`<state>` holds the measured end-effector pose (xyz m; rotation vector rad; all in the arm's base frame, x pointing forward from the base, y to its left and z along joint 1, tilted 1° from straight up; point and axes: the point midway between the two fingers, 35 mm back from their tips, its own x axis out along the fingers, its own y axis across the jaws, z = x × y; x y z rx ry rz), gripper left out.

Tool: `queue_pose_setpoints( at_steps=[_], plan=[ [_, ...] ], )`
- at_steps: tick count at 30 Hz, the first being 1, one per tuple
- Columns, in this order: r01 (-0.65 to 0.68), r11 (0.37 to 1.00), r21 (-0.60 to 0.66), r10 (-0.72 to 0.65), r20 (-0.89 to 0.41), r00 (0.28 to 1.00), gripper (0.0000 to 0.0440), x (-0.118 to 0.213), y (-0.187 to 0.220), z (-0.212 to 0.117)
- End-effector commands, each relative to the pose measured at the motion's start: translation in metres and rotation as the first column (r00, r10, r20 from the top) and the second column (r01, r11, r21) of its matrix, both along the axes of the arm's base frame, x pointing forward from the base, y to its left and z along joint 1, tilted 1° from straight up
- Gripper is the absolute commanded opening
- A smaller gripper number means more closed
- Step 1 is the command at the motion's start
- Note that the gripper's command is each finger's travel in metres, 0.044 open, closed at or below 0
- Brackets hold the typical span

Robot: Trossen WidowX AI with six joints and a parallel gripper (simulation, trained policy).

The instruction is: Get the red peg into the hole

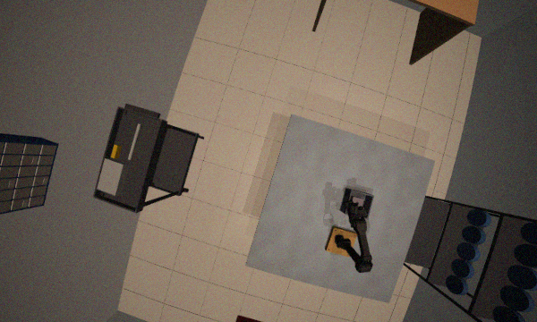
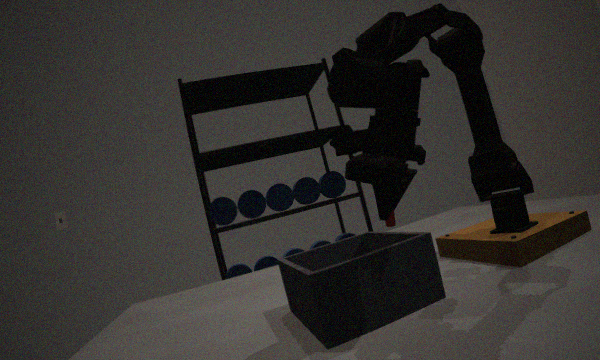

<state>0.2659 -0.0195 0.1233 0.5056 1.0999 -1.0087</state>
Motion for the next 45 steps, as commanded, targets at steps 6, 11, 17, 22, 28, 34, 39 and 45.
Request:
queue_pose_setpoints(
  at_steps=[6,11,17,22,28,34,39,45],
  plan=[
    [0.036,0.999,0.001,-0.036,0.011,0.999,0.0,0.017,-0.036,-0.007],
    [0.027,0.999,0.017,-0.028,0.007,1.0,0.0,0.026,-0.053,-0.016],
    [-0.004,0.999,0.043,0.005,-0.004,1.0,0.0,0.035,-0.069,-0.029],
    [-0.043,0.997,0.069,0.044,-0.014,0.999,0.0,0.041,-0.077,-0.042],
    [-0.099,0.989,0.114,0.105,-0.046,0.993,0.0038,0.042,-0.079,-0.061],
    [-0.134,0.98,0.145,0.144,-0.067,0.987,0.0158,0.046,-0.085,-0.073],
    [-0.158,0.973,0.166,0.169,-0.055,0.984,0.0271,0.058,-0.089,-0.071],
    [-0.184,0.964,0.194,0.192,-0.02,0.981,0.0428,0.081,-0.091,-0.059]
  ],
)
